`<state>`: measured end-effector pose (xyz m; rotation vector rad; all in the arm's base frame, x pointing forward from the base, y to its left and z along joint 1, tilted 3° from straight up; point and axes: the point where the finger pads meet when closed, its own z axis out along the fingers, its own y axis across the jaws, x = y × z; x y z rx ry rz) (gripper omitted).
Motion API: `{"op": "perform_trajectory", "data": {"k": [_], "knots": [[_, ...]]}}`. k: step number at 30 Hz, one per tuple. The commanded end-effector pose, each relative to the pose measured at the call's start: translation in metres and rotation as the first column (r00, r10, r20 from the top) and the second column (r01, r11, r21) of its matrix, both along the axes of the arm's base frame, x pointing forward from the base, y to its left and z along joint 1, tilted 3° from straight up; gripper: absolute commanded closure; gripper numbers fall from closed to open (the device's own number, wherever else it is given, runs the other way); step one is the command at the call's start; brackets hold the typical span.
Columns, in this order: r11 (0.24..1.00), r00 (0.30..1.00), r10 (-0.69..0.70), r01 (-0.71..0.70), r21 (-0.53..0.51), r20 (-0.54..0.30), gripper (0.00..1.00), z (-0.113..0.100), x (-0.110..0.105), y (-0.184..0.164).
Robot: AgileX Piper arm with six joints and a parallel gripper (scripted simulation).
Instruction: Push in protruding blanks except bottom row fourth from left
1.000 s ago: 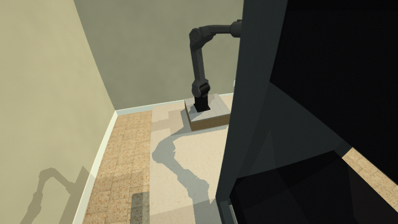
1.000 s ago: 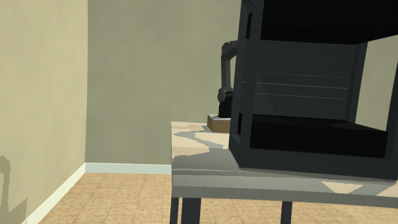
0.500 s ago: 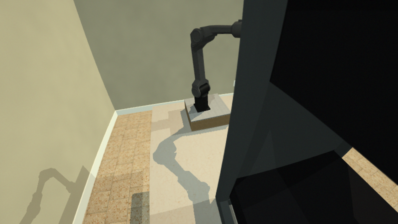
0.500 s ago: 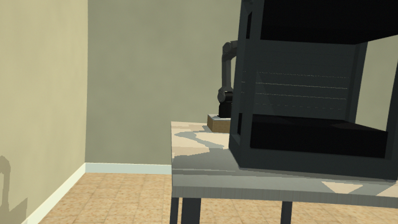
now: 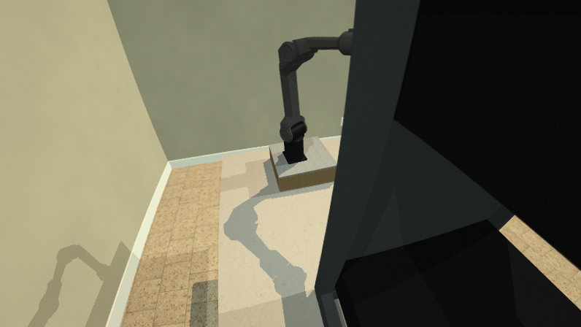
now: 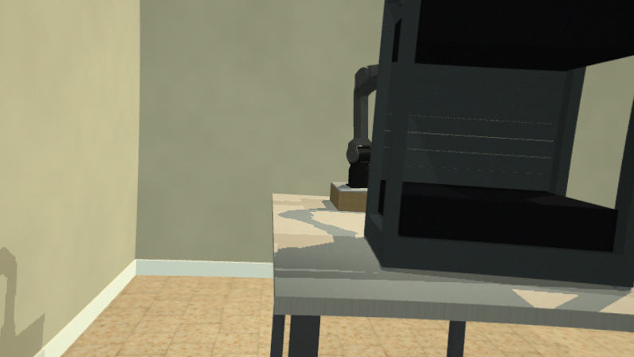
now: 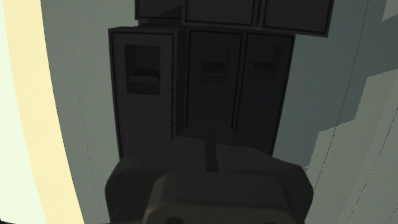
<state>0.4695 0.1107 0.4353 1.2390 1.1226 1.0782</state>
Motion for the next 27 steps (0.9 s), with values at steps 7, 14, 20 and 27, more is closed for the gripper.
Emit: {"op": "perform_trajectory", "data": {"k": [7,14,20,27], "knots": [[1.000,1.000,-0.001,0.001,-0.002,0.001,1.00,0.0002,0.0027,-0.0006],[1.000,1.000,-0.001,0.001,-0.002,0.001,1.00,0.0002,0.0050,-0.0011],[1.000,1.000,-0.001,0.001,-0.002,0.001,1.00,0.0002,0.0050,-0.0011],[1.000,1.000,-0.001,0.001,-0.002,0.001,1.00,0.0001,0.0062,-0.0013]]}}
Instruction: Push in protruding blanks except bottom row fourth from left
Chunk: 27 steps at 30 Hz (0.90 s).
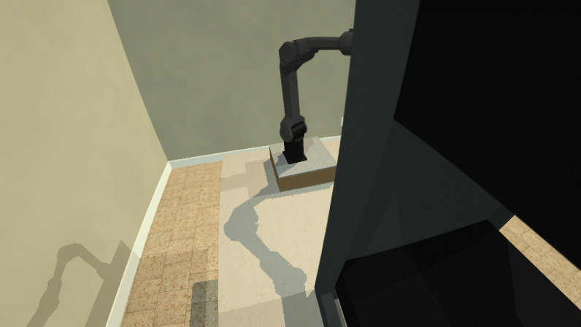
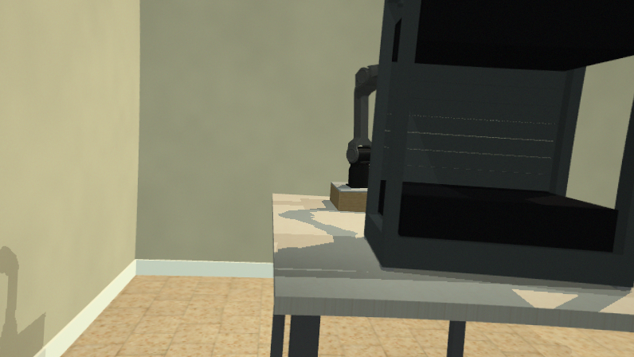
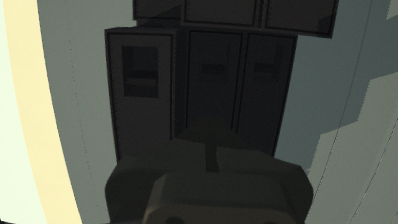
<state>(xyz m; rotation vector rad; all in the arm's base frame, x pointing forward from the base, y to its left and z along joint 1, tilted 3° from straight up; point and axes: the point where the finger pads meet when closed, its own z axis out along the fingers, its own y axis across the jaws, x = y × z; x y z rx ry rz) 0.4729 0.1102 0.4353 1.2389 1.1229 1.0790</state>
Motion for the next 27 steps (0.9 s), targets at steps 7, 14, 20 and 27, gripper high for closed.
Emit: {"op": "perform_trajectory", "data": {"k": [7,14,20,27], "knots": [[1.000,1.000,-0.002,0.002,-0.003,0.001,1.00,0.0001,0.0046,-0.0012],[1.000,1.000,-0.002,0.002,-0.003,0.001,1.00,0.0000,0.0052,-0.0014],[1.000,1.000,-0.002,0.002,-0.003,0.001,1.00,0.0000,0.0073,-0.0018],[1.000,1.000,-0.002,0.002,-0.003,0.001,1.00,0.0000,0.0076,-0.0019]]}}
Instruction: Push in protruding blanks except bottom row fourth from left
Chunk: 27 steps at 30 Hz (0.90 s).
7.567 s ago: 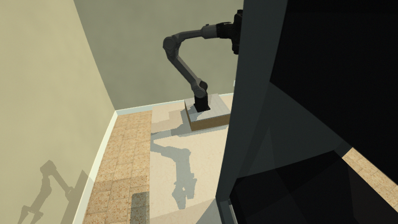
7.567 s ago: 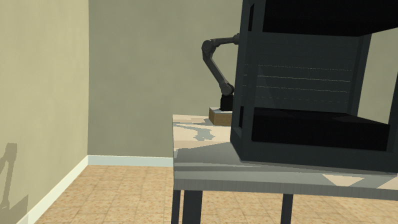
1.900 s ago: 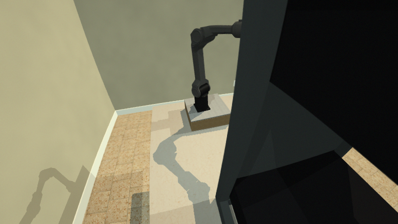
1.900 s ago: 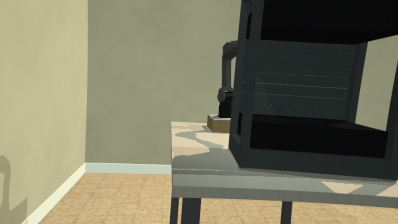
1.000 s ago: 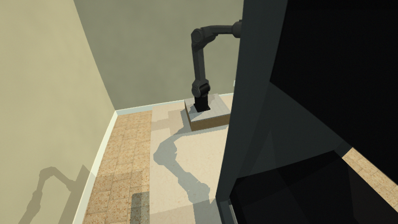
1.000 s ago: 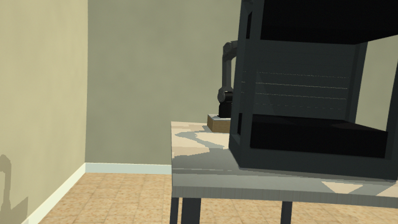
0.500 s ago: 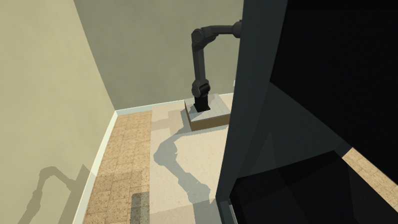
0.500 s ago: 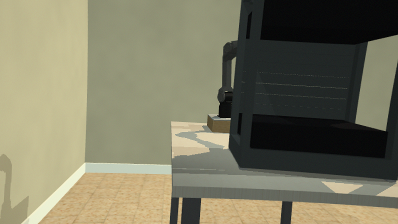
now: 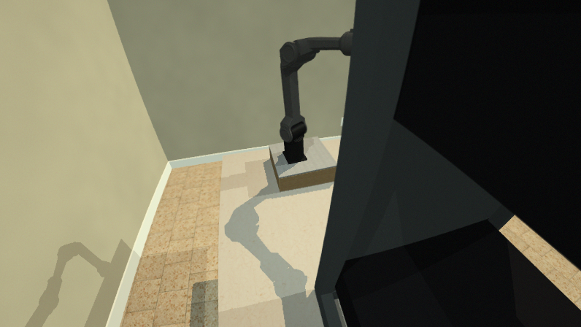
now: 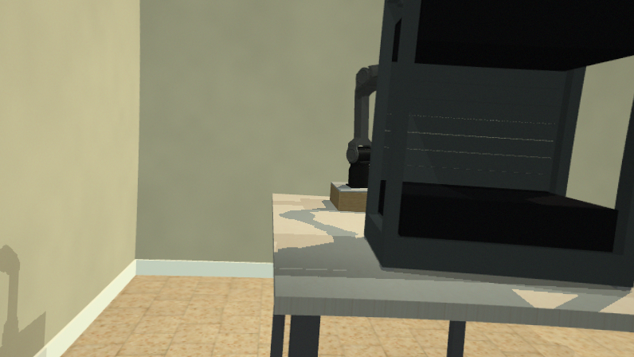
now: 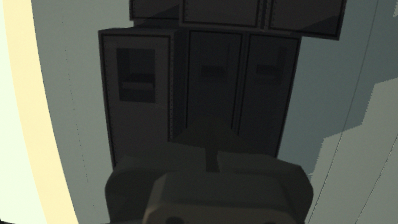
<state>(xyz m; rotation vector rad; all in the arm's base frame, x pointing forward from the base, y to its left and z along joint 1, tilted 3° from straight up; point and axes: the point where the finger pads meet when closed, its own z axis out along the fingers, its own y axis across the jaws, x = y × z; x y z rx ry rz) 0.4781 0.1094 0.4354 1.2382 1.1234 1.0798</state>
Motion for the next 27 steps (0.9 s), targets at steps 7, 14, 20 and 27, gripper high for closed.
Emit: {"op": "perform_trajectory", "data": {"k": [7,14,20,27], "knots": [[1.000,1.000,-0.003,0.003,-0.003,0.001,1.00,-0.0001,0.0045,-0.0015],[1.000,1.000,-0.003,0.003,-0.003,0.001,1.00,-0.0001,0.0077,-0.0021],[1.000,1.000,-0.003,0.003,-0.003,0.001,1.00,-0.0001,0.0077,-0.0021],[1.000,1.000,-0.003,0.003,-0.003,0.001,1.00,-0.0001,0.0076,-0.0021]]}}
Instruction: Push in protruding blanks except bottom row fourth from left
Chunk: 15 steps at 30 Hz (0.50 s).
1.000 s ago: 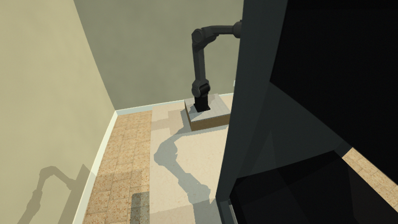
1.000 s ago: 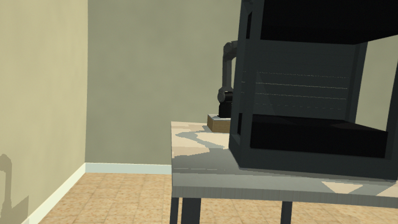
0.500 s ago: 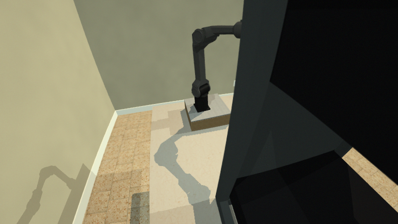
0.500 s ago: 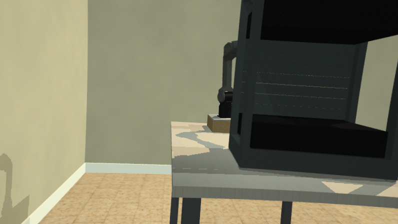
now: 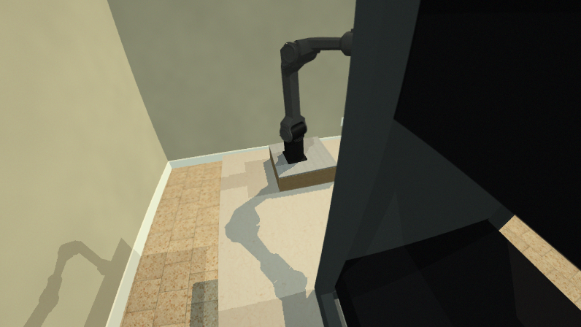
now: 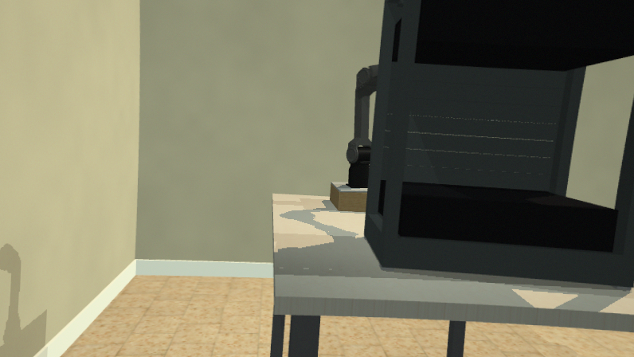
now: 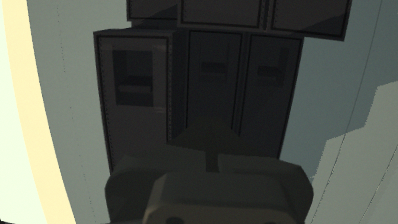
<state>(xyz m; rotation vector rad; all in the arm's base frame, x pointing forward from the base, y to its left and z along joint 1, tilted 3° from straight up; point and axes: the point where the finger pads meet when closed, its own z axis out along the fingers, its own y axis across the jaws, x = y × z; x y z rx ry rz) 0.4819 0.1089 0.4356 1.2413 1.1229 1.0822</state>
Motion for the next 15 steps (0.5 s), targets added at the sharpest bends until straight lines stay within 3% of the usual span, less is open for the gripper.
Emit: {"op": "perform_trajectory", "data": {"k": [1,6,11,13,15], "knots": [[1.000,1.000,-0.003,0.003,-0.006,0.002,1.00,0.000,0.003,-0.001],[1.000,1.000,-0.003,0.003,-0.006,0.002,1.00,0.000,-0.013,0.001],[1.000,1.000,-0.003,0.003,-0.006,0.002,1.00,-0.001,-0.055,0.007],[1.000,1.000,-0.003,0.003,-0.006,0.002,1.00,-0.001,-0.055,0.007],[1.000,1.000,-0.003,0.003,-0.006,0.002,1.00,-0.001,-0.074,0.009]]}}
